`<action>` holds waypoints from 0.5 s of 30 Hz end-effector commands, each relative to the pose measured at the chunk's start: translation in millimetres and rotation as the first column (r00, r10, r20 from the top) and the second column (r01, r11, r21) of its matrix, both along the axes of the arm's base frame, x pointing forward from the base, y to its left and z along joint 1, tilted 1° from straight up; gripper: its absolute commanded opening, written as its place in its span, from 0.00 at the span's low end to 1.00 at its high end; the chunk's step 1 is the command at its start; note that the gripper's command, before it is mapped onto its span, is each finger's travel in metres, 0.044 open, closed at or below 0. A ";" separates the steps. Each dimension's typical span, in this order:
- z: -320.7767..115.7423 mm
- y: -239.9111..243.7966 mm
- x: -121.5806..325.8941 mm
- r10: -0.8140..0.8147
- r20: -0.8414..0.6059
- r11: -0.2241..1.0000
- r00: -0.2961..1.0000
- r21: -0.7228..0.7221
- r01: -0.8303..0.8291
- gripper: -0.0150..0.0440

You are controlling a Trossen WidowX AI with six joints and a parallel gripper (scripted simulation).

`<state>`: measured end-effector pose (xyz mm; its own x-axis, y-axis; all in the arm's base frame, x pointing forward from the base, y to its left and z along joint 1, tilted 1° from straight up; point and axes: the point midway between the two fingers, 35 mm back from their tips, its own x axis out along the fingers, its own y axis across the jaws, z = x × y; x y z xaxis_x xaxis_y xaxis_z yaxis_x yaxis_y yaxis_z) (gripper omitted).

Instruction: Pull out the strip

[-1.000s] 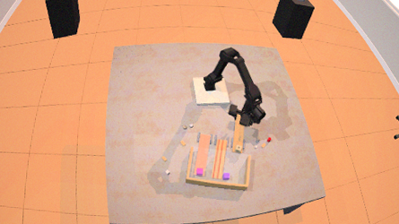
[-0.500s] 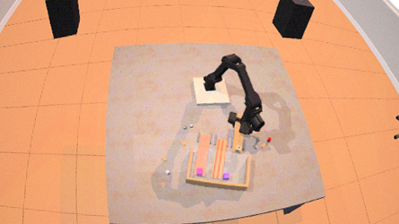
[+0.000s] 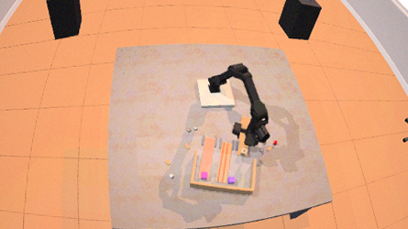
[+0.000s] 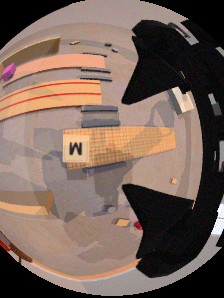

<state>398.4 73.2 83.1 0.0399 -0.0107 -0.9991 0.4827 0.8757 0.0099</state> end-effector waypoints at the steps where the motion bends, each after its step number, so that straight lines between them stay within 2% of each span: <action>1: 3.2 -5.4 13.8 0.003 0.001 1.000 1.000 0.002 -0.003 1.00; 11: 10.3 -18.1 45.7 0.003 0.004 1.000 1.000 0.001 -0.003 1.00; 15: 6.7 -18.1 46.2 0.003 0.004 1.000 1.000 0.001 -0.003 0.82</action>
<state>442.5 55.1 91.4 0.0453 -0.0123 -0.9989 0.4852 0.8743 0.0113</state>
